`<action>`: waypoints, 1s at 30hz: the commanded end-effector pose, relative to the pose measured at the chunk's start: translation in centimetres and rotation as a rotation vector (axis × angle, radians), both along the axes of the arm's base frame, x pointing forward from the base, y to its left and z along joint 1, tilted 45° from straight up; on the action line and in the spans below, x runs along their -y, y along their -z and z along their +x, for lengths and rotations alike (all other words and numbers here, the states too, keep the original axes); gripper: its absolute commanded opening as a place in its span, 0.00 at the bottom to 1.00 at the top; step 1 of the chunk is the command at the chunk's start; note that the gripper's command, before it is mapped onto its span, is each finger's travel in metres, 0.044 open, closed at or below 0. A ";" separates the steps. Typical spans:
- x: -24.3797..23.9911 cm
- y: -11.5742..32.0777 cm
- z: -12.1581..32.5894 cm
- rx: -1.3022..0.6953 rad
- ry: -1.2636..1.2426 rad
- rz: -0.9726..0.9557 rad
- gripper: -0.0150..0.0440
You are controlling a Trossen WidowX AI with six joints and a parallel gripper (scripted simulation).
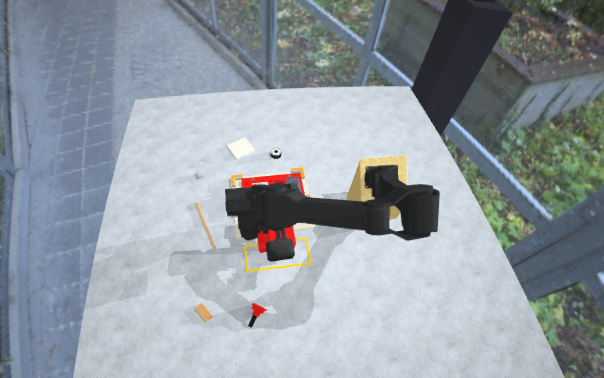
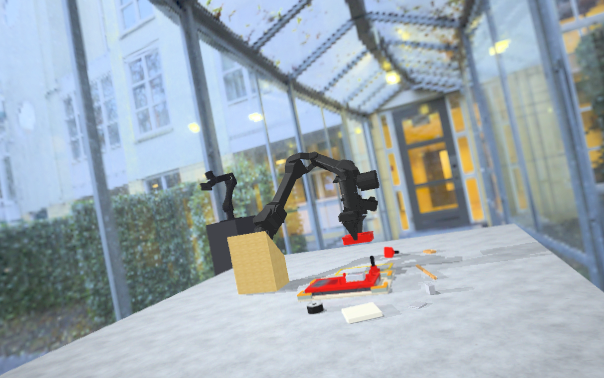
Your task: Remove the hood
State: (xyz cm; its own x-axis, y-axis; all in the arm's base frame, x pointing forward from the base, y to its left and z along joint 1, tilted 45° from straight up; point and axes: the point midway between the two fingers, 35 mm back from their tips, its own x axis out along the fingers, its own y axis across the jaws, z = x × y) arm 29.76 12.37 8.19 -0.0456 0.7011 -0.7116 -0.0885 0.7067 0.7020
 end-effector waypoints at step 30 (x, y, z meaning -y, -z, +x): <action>-1.5 0.6 -0.4 -0.007 0.004 0.004 0.25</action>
State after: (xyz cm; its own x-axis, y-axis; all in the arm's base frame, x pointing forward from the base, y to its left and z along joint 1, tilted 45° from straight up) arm 29.38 13.78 7.68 -0.0479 0.7036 -0.7090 -0.0867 0.7042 0.7047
